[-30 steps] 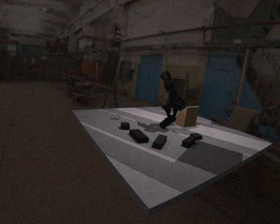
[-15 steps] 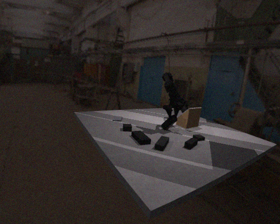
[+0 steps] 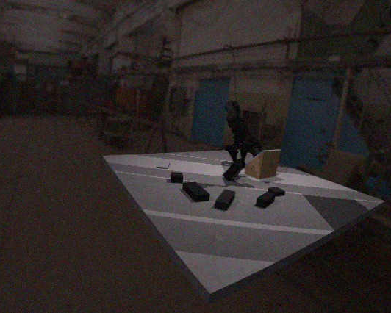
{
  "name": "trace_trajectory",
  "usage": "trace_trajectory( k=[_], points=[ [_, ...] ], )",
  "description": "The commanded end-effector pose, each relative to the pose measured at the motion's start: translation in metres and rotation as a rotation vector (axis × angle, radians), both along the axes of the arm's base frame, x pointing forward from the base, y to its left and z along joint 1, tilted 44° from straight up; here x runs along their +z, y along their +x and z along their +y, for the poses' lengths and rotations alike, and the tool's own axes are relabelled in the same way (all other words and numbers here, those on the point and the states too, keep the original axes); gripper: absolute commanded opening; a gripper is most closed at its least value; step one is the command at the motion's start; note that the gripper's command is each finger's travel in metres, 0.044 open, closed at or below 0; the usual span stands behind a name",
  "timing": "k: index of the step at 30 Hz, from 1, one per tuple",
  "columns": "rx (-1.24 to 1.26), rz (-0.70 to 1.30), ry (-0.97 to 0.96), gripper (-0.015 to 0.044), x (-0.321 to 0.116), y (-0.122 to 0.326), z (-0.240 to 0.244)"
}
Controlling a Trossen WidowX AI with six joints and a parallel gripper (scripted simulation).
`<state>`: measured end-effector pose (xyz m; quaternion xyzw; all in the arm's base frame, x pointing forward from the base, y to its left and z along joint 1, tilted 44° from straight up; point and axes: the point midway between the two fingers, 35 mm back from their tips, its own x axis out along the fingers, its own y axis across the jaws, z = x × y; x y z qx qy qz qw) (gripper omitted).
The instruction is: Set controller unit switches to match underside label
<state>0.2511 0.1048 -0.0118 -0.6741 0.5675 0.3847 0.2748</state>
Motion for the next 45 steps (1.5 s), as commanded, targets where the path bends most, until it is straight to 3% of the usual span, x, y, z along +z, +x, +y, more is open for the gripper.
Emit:
trace_trajectory(
  k=[1, 45],
  points=[
    [0.001, 0.002, 0.004, 0.0336, 0.005, 0.001, -0.004],
    [-0.005, 0.020, 0.086, 0.0336, 0.036, 0.008, -0.027]
  ],
)
